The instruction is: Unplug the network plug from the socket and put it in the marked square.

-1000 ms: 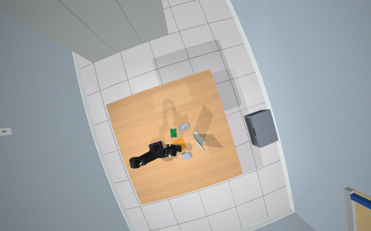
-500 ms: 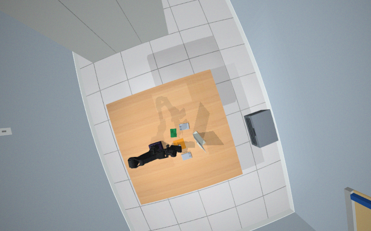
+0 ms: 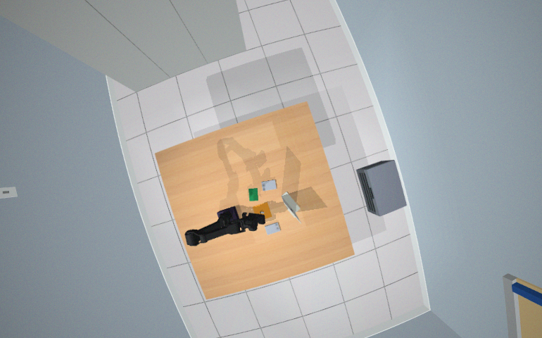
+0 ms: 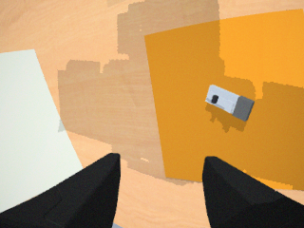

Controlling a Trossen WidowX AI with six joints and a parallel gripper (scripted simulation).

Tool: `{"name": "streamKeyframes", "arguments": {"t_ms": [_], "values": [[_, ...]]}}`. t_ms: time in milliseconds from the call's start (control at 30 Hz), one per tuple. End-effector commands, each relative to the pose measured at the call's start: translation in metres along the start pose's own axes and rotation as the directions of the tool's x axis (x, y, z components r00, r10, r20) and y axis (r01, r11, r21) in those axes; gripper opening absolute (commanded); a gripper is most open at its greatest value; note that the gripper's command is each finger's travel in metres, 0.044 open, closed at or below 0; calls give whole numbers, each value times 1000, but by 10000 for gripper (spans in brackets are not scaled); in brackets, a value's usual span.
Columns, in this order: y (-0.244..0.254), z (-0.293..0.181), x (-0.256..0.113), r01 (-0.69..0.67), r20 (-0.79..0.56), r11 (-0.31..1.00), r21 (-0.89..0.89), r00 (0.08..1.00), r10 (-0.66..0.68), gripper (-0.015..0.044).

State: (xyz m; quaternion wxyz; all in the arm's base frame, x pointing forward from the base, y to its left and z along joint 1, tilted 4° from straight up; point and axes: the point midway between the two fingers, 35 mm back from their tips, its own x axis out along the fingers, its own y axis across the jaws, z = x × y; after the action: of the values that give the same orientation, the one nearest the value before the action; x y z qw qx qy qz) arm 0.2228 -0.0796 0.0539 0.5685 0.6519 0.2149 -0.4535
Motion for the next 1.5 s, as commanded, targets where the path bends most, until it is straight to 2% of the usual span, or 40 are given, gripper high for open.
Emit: {"name": "streamKeyframes", "arguments": {"t_ms": [0, 600, 1467], "values": [[5, 1, -8, -5, 4, 1000, 7, 1000, 5, 156], [13, 0, -29, 0, 0, 1000, 0, 1000, 0, 156], [60, 0, -93, -4, 0, 1000, -3, 1000, 4, 156]]}}
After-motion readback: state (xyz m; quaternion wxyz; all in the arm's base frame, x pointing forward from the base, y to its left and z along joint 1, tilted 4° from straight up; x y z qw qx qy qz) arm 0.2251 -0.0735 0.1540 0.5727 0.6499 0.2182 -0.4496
